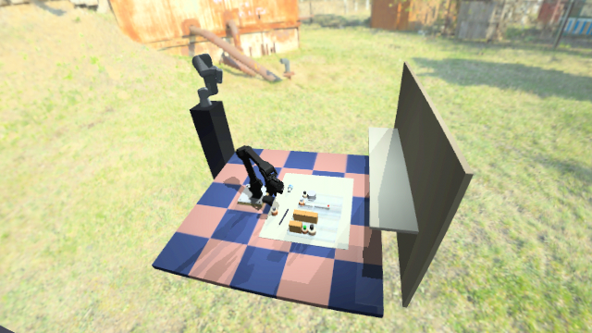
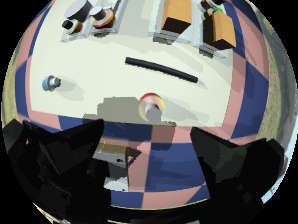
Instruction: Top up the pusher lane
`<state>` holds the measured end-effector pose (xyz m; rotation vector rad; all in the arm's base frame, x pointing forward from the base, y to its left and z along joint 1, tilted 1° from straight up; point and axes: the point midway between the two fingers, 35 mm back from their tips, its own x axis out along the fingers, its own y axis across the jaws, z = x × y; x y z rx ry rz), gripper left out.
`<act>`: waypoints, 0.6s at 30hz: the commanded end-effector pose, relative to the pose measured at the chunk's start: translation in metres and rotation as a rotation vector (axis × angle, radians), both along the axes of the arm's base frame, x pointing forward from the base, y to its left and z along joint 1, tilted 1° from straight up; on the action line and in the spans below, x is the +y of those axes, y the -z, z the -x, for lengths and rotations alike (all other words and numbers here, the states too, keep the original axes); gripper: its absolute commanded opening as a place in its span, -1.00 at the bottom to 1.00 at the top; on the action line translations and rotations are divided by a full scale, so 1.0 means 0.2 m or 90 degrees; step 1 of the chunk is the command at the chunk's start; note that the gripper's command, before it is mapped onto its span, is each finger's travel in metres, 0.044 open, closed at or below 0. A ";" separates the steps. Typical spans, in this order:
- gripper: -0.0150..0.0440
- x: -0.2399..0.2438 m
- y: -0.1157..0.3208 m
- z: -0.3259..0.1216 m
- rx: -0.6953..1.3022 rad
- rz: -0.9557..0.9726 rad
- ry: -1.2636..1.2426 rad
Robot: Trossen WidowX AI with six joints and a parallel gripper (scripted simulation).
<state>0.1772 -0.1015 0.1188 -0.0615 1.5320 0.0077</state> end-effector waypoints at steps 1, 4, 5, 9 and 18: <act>1.00 -0.04 0.01 0.02 0.012 -0.002 -0.012; 1.00 -0.05 0.11 0.01 0.012 -0.002 -0.012; 1.00 -0.06 0.16 0.01 0.012 -0.002 -0.012; 1.00 -0.06 0.20 0.01 0.012 -0.002 -0.012; 1.00 -0.05 0.28 0.01 0.012 -0.002 -0.012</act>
